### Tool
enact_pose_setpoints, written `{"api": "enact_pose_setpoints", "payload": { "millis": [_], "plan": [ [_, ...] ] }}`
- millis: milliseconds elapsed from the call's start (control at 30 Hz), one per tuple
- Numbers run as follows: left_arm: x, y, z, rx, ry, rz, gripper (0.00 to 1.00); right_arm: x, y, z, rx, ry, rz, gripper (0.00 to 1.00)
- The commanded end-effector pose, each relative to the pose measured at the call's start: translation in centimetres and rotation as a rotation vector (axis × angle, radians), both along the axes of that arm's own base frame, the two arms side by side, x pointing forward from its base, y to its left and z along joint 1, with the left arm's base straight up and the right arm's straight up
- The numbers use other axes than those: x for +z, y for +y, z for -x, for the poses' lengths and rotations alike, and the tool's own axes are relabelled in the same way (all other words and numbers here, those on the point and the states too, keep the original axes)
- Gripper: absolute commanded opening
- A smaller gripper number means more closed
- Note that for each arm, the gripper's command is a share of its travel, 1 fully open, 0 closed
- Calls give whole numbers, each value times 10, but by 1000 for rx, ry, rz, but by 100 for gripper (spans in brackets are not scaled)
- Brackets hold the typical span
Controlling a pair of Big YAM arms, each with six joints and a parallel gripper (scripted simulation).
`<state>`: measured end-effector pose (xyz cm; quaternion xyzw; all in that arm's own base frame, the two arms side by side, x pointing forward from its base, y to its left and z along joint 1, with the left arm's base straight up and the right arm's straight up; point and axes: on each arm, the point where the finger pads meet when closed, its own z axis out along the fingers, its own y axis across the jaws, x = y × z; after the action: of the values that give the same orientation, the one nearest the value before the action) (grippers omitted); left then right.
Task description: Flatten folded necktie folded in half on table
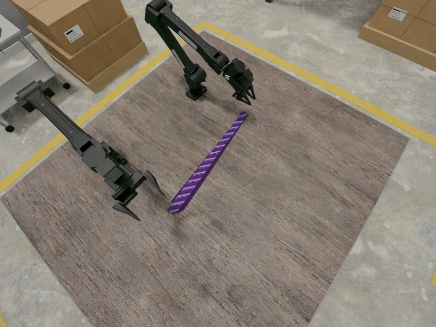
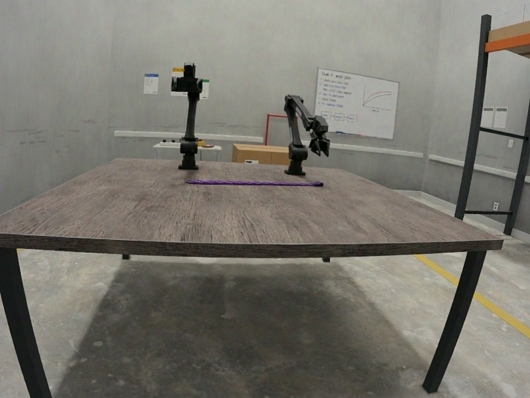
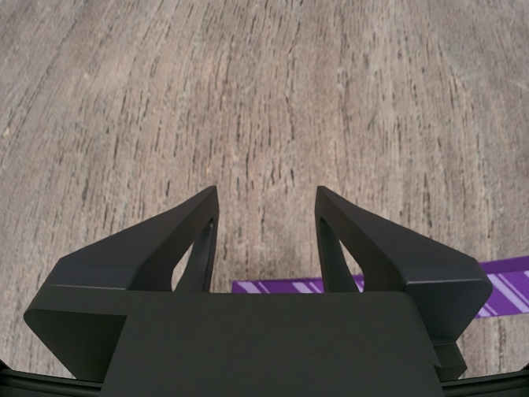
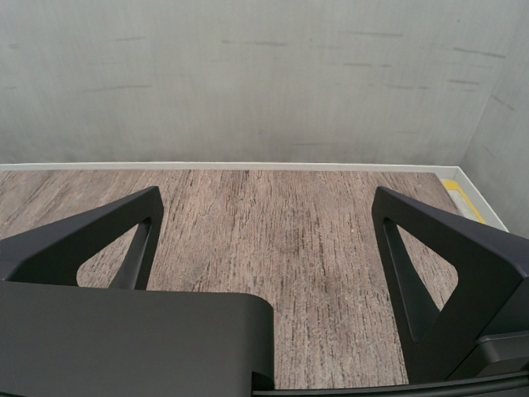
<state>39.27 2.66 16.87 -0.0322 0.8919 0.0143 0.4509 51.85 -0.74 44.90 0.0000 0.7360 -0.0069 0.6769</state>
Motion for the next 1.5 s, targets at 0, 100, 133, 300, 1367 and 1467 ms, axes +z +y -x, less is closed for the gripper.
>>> {"api": "enact_pose_setpoints", "payload": {
  "millis": [0,100,133,300,1367,1467],
  "plan": [
    [60,-3,-28,-1,-116,0,47,32,7,-2,10,-63,-11,100],
    [67,-3,-31,-3,-130,-1,48,32,7,-2,10,-63,-11,100],
    [67,-3,-31,-3,-130,-1,48,32,7,-2,10,-63,-11,100],
    [81,-5,-37,-7,-158,-2,50,32,7,-2,10,-63,-11,100],
    [117,-8,-51,-16,-228,-6,55,32,7,-2,10,-63,-11,100],
    [117,-8,-51,-16,-228,-6,55,32,7,-2,10,-63,-11,100]
  ]
}}
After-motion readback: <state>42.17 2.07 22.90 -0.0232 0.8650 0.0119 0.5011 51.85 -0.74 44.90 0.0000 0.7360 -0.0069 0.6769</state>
